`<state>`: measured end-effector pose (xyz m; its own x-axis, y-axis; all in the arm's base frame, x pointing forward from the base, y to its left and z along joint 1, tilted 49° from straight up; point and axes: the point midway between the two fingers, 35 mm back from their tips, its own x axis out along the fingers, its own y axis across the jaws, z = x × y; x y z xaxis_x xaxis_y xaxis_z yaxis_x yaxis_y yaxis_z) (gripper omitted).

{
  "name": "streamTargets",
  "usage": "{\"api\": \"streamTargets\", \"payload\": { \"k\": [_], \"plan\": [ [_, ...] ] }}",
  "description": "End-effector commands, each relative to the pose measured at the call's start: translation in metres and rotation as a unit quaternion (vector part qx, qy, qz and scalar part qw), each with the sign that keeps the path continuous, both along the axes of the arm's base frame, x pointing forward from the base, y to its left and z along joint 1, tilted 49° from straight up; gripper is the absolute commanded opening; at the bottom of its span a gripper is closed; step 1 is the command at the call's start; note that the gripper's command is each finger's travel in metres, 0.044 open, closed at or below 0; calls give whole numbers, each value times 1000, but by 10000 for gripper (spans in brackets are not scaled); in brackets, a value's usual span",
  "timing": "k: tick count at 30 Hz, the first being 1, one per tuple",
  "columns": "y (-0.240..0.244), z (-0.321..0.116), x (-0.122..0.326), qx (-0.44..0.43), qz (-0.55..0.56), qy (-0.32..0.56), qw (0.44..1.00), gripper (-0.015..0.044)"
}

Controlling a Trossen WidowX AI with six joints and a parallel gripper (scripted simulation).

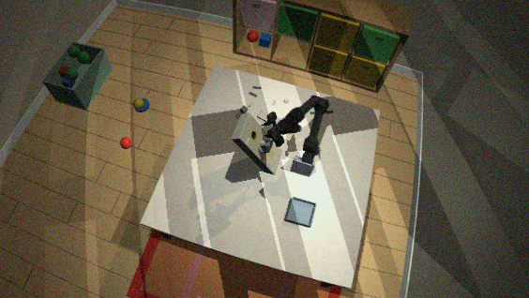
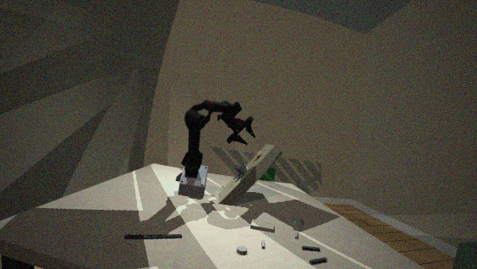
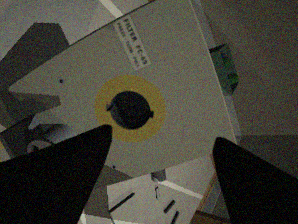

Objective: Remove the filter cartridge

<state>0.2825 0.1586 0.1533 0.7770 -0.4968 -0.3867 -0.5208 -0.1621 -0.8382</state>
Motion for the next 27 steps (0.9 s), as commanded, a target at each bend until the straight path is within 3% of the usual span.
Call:
{"api": "streamTargets", "payload": {
  "k": [1,2,7,16,19,27],
  "plan": [
    [18,17,-1,3,1,-5,1000,395],
    [18,17,-1,3,1,-5,1000,421],
    [-3,-6,-8,102,-86,-35,990,305],
    [-63,-58,-39,300,-346,-158,875,305],
    [-73,-65,-47,321,-388,-185,844,305],
    [-73,-65,-47,321,-388,-185,844,305]
  ]
}}
